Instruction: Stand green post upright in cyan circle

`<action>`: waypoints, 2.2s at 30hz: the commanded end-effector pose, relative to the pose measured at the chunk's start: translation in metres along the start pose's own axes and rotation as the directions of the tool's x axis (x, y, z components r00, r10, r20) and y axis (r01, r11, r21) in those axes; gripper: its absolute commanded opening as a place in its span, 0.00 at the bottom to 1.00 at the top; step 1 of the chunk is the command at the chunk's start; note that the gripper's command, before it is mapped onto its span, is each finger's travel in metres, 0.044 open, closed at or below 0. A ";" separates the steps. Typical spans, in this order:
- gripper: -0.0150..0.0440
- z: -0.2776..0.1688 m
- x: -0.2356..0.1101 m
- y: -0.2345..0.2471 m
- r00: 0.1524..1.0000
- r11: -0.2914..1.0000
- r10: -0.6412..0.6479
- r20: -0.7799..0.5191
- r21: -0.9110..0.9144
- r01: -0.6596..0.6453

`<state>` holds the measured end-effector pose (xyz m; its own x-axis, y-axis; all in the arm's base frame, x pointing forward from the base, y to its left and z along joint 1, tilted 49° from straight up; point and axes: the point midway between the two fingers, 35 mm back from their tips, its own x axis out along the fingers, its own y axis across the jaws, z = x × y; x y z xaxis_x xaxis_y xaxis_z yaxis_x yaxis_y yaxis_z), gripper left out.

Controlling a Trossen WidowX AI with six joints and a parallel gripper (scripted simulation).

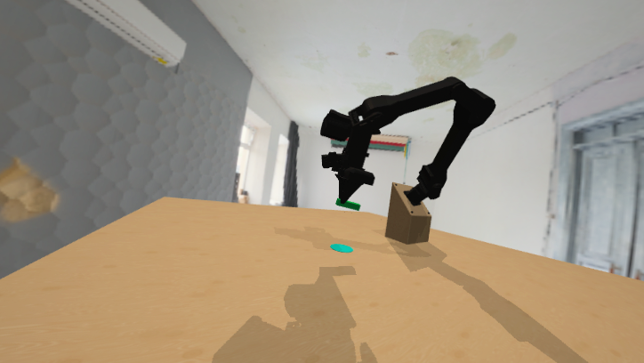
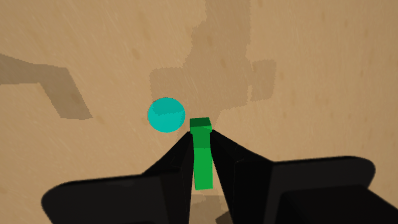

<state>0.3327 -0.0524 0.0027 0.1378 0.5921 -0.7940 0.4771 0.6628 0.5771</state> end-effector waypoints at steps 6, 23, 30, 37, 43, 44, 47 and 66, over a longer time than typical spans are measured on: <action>0.29 0.001 0.007 -0.004 0.998 0.999 -0.044 0.034 -0.007 0.044; 0.29 0.004 0.020 -0.010 0.988 0.993 -0.114 0.108 -0.016 0.116; 0.29 0.005 0.024 -0.012 0.980 0.990 -0.139 0.141 -0.017 0.143; 0.29 0.007 0.028 -0.013 0.971 0.986 -0.162 0.176 -0.016 0.167; 0.29 0.008 0.031 -0.015 0.962 0.982 -0.180 0.206 -0.015 0.187; 0.29 0.008 0.032 -0.015 0.960 0.982 -0.183 0.211 -0.014 0.190; 0.29 0.009 0.033 -0.015 0.955 0.980 -0.191 0.227 -0.013 0.199; 0.29 0.012 0.040 -0.017 0.915 0.969 -0.232 0.330 0.001 0.245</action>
<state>0.3405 -0.0461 -0.0409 0.2909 0.2543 -0.9223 0.4929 0.7864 0.3723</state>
